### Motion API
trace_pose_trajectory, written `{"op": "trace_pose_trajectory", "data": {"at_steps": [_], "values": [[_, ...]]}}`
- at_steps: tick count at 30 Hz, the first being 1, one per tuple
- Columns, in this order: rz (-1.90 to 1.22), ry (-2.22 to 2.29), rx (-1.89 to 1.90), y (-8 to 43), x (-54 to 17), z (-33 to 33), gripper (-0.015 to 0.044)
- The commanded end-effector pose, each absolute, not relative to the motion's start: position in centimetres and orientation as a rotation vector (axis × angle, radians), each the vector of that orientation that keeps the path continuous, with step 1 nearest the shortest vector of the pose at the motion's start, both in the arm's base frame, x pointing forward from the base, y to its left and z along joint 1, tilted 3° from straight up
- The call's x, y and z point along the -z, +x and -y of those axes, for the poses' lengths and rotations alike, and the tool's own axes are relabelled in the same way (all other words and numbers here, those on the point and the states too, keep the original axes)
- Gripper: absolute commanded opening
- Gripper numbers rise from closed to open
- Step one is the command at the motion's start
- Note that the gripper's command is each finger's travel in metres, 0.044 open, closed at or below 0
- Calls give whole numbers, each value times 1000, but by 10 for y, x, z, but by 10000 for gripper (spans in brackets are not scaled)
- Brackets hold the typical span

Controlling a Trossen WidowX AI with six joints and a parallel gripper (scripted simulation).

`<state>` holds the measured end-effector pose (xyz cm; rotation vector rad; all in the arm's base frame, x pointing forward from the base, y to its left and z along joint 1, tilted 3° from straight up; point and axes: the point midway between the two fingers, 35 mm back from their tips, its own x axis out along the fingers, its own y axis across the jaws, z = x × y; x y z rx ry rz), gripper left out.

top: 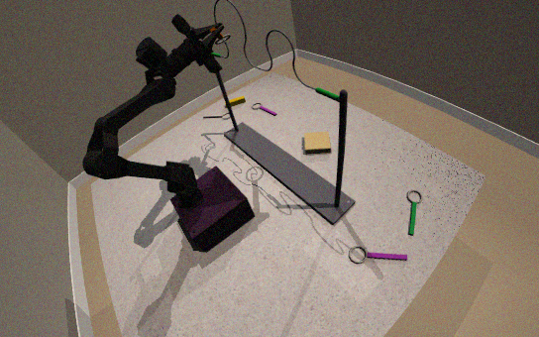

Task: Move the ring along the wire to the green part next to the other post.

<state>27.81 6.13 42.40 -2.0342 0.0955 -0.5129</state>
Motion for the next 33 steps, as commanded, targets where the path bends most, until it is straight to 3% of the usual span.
{"op": "trace_pose_trajectory", "data": {"at_steps": [1, 33], "values": [[-96, -2029, 515, 278, -420, -58, -150], [-258, -1482, 387, 279, -330, -39, -150]]}}
